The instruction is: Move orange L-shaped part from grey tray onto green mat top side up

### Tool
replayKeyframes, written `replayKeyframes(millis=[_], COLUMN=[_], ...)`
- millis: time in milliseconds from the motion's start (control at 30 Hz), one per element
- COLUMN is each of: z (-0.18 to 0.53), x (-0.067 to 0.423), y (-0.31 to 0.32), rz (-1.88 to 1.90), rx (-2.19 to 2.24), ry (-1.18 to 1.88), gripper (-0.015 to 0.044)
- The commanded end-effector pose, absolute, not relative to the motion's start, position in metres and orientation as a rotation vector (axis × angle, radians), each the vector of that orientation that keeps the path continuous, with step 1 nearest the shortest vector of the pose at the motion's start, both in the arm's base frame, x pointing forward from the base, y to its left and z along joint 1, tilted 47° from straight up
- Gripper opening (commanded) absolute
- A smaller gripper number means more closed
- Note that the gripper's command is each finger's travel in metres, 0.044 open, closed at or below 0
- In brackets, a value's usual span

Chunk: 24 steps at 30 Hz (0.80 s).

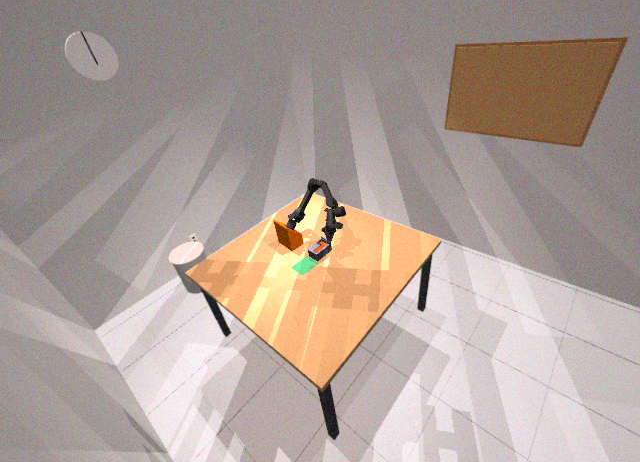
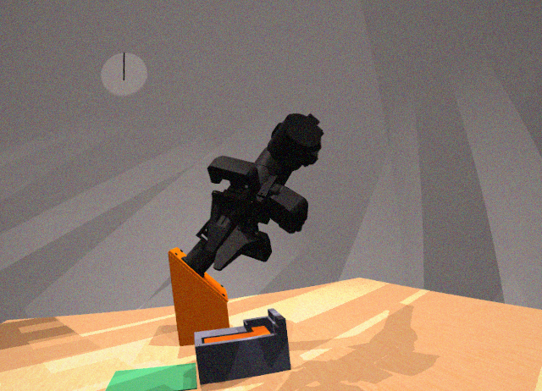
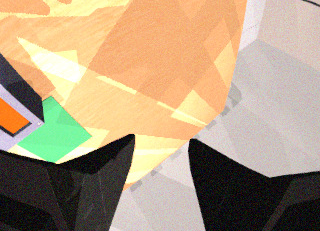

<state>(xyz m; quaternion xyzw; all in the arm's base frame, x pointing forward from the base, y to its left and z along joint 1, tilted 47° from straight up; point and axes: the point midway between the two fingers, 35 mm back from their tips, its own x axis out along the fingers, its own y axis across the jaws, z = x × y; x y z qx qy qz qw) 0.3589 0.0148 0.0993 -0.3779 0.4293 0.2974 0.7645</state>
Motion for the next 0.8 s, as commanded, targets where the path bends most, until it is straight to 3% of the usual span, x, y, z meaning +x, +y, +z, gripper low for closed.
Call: replayKeyframes(millis=[0, 233, 767], z=[0.092, 0.115, 0.094], x=[0.287, 0.221, 0.222], y=[0.054, 0.094, 0.116], rz=[0.741, 0.716, 0.708], rx=[-0.184, 0.545, 0.563], ry=[1.151, 1.443, 1.453], gripper=[0.0180, 0.0180, 0.0180])
